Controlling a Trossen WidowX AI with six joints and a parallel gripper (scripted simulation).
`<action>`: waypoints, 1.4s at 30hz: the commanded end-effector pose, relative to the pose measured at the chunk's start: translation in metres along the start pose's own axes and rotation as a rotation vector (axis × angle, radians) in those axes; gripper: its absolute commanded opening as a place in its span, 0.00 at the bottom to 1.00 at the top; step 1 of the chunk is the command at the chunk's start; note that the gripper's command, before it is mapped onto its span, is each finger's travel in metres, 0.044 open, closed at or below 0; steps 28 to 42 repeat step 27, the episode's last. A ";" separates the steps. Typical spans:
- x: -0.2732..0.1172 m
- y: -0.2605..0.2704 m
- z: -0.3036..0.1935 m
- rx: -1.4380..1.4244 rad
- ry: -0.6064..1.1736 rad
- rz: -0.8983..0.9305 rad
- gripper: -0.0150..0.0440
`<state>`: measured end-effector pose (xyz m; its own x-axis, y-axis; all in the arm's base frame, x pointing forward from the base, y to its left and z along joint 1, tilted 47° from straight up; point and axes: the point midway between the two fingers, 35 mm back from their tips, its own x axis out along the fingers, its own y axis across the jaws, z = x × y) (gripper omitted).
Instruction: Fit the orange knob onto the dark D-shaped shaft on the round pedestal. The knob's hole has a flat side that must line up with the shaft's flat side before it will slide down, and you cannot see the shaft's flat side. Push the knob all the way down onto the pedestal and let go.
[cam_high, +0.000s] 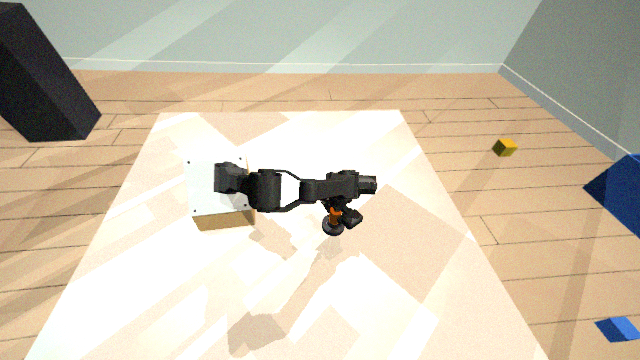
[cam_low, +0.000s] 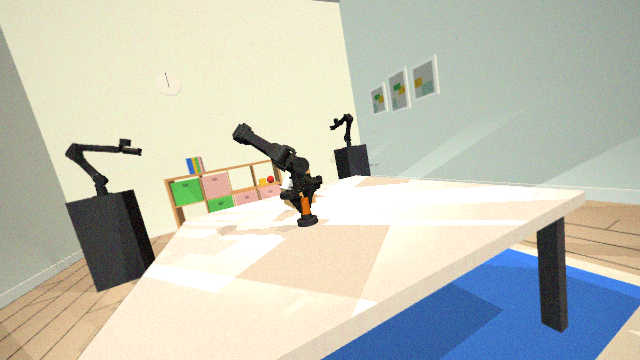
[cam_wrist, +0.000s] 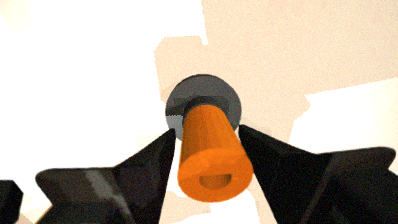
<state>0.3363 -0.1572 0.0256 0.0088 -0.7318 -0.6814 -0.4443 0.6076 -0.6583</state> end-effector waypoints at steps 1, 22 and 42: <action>0.000 0.000 0.000 -0.003 0.001 0.000 0.88; -0.096 0.003 0.005 0.000 -0.002 0.003 1.00; -0.096 0.003 0.005 0.000 -0.002 0.003 1.00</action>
